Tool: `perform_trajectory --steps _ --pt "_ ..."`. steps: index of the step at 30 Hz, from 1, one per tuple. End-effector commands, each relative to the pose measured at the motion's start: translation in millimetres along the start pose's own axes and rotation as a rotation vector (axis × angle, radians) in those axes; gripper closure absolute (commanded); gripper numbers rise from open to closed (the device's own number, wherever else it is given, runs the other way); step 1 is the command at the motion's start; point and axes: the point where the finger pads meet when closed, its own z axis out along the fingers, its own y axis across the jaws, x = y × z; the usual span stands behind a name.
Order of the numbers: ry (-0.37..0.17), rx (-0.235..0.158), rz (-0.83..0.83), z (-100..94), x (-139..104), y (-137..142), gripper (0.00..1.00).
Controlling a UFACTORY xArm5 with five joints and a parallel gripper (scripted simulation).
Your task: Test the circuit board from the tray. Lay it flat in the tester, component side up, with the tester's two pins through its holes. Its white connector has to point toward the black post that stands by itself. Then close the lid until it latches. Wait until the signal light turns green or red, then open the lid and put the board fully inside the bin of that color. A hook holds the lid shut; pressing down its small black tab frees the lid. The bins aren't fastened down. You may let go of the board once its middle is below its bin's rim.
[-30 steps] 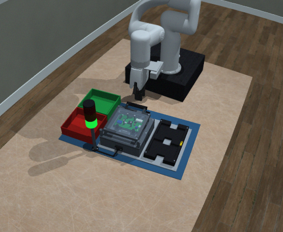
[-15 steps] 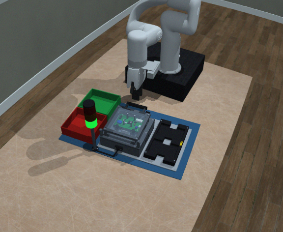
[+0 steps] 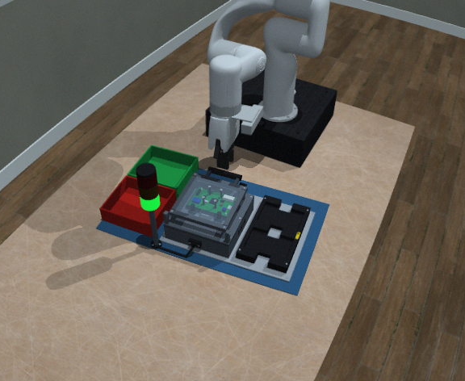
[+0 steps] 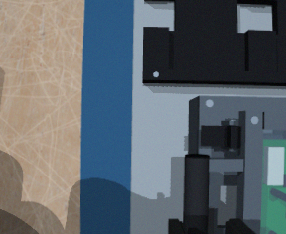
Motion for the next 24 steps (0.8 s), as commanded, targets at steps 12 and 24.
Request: perform_trajectory --steps 12,24 --pt "0.000 -0.004 0.000 4.1 -0.2 1.6 0.72" --pt "0.000 -0.004 0.000 11.5 -0.4 2.3 0.72"
